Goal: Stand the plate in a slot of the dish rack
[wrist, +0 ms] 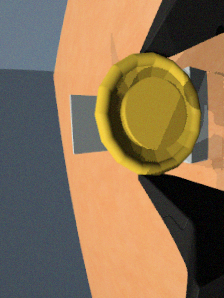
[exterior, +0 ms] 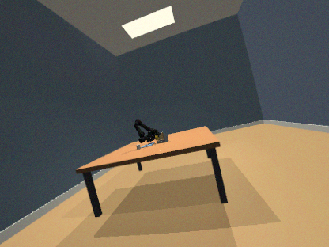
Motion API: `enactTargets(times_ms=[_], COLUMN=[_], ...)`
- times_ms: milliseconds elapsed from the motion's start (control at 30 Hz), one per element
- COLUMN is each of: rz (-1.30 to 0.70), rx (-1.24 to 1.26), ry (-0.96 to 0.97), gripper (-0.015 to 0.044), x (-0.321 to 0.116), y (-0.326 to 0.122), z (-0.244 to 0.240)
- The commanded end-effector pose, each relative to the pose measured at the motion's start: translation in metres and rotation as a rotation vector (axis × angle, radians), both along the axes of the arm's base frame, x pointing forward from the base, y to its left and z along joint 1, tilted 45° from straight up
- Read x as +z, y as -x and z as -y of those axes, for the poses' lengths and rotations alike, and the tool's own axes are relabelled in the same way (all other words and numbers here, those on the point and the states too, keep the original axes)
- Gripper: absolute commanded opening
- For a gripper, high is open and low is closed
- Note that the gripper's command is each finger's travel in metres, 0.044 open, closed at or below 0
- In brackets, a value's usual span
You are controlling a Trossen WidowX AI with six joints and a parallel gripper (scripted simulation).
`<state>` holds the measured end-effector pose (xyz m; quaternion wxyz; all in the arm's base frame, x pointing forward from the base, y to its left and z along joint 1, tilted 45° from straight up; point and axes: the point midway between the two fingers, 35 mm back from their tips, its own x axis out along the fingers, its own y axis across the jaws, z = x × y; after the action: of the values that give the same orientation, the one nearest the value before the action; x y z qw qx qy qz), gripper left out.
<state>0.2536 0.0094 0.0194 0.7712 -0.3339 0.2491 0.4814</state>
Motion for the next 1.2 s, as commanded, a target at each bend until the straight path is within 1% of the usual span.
enactTargets(times_ms=[0,400,1167], rz=[0.079,0.079,0.085], rx=[0.036,0.036,0.036], ry=[0.006,0.006,0.011], gripper=[0.0,0.0,0.0], x=[0.004,0.003,-0.019], y=[0.0,0.0,-0.015], z=[0.001,0.001,-0.022])
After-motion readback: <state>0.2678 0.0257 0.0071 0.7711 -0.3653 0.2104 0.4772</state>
